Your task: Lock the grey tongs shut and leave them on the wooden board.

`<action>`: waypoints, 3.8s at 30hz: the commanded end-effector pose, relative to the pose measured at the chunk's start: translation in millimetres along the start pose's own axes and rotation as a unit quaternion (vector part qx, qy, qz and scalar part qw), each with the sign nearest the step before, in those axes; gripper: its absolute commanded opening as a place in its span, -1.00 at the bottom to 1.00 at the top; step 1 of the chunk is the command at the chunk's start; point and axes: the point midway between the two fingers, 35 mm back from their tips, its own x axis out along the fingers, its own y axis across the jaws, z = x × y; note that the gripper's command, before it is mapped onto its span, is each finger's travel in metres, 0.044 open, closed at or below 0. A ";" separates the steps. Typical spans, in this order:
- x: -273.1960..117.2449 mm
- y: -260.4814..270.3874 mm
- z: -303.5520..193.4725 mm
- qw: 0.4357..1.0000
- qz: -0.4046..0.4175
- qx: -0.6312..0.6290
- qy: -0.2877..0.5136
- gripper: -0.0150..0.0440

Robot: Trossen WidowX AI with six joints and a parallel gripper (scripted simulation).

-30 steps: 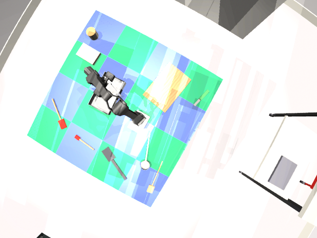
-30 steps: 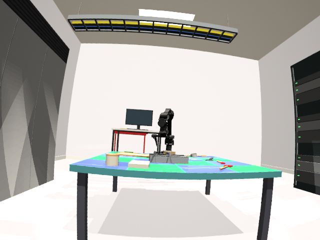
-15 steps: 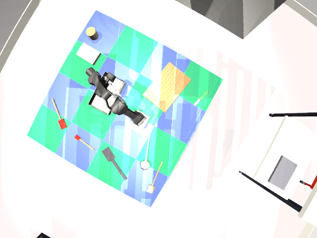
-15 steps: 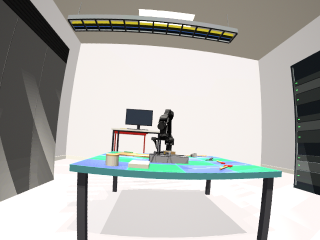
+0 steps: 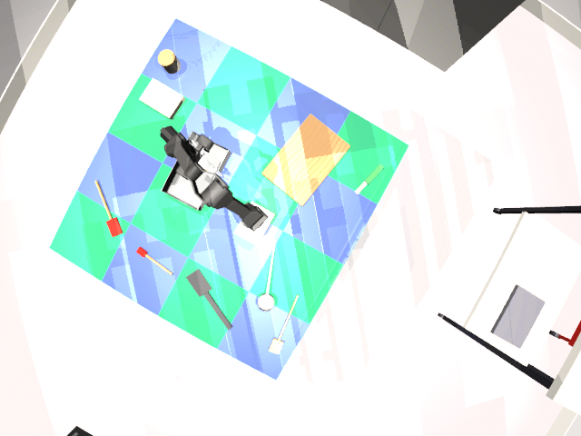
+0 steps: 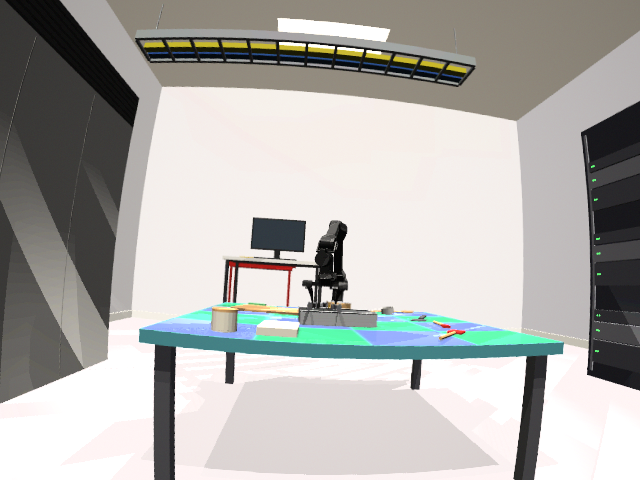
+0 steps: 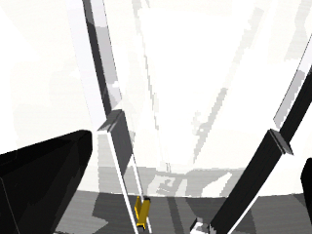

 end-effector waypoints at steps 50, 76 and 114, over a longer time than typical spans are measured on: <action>42.6 2.1 -4.7 1.000 0.001 -0.002 0.002 0.30; 42.6 2.1 -4.7 1.000 0.001 -0.002 0.002 -0.28; -56.8 0.5 -3.7 1.000 0.004 0.000 0.005 -1.00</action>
